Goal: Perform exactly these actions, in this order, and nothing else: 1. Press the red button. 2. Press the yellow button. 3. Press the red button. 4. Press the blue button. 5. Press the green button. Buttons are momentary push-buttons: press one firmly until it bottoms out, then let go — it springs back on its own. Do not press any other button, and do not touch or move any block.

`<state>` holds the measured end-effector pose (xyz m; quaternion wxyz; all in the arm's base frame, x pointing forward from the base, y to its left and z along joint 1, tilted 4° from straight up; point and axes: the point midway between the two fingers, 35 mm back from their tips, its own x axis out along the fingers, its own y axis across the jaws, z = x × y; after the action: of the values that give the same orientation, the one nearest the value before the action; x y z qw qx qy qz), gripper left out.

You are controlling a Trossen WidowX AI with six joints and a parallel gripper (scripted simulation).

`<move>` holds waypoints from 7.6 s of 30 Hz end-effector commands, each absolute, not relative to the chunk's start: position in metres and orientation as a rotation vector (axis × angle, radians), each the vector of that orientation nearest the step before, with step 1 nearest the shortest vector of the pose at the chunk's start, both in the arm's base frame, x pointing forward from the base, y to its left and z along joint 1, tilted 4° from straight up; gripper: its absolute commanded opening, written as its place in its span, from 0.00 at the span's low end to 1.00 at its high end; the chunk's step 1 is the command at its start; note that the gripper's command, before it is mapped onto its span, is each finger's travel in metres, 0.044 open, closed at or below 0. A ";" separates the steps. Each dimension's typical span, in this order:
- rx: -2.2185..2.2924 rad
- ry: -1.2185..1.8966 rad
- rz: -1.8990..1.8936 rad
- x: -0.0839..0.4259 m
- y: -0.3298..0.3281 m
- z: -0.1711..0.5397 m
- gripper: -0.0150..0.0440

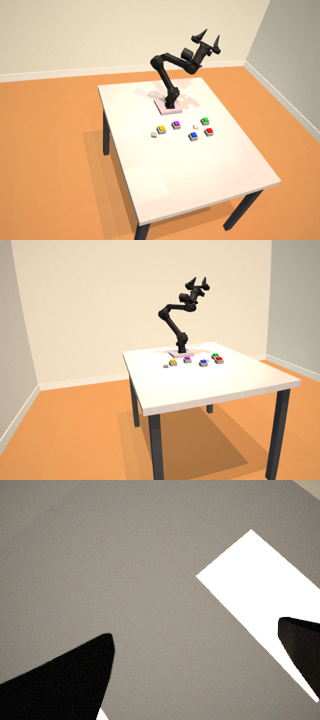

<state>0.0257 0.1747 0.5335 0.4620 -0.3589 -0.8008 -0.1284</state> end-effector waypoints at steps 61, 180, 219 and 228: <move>-0.177 1.593 0.120 0.258 0.233 0.109 0.84; -0.199 1.596 0.098 0.234 -0.093 0.115 0.29; -0.199 1.597 0.097 0.230 -0.097 0.039 0.29; -0.199 1.597 0.097 0.230 -0.097 0.039 0.29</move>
<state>0.2312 -0.0971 0.0406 -0.6949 0.0870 -0.7126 -0.0416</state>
